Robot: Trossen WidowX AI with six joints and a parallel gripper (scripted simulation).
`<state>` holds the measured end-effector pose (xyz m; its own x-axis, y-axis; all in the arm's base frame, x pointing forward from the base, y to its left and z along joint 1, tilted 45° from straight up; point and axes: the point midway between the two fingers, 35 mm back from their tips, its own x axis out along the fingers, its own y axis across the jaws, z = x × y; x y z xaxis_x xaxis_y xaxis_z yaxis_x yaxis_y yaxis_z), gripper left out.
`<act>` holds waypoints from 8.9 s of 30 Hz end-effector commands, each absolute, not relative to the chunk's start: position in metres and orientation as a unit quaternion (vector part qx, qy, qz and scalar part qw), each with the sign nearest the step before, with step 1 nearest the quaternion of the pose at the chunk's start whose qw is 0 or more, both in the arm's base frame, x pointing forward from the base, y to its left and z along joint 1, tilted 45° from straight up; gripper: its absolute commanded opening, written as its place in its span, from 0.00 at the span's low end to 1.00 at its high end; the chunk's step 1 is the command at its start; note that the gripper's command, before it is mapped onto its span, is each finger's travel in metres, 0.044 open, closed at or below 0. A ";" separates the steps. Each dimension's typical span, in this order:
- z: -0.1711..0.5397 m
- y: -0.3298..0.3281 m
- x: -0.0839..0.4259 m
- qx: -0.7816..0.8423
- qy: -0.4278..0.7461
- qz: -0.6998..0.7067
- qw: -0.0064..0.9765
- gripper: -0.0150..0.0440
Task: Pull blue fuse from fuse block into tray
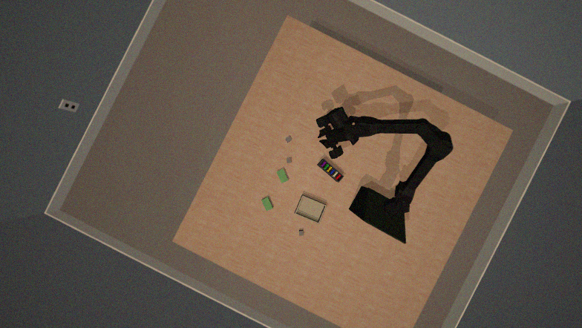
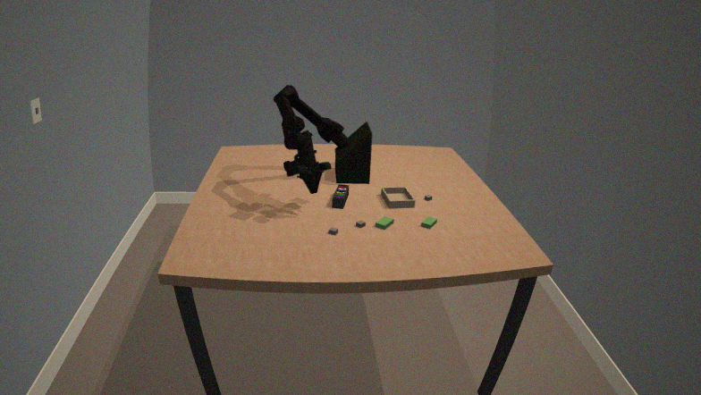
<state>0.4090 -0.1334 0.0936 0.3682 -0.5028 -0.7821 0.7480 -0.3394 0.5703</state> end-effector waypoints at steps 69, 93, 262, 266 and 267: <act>-0.019 -0.078 0.289 0.352 0.189 -0.692 0.601 0.38; -0.021 -0.080 0.289 0.355 0.188 -0.692 0.600 0.25; -0.156 0.092 0.304 0.358 0.192 -0.690 0.599 0.25; -0.154 0.095 0.306 0.363 0.191 -0.690 0.597 0.34; -0.154 0.095 0.306 0.363 0.191 -0.690 0.597 0.39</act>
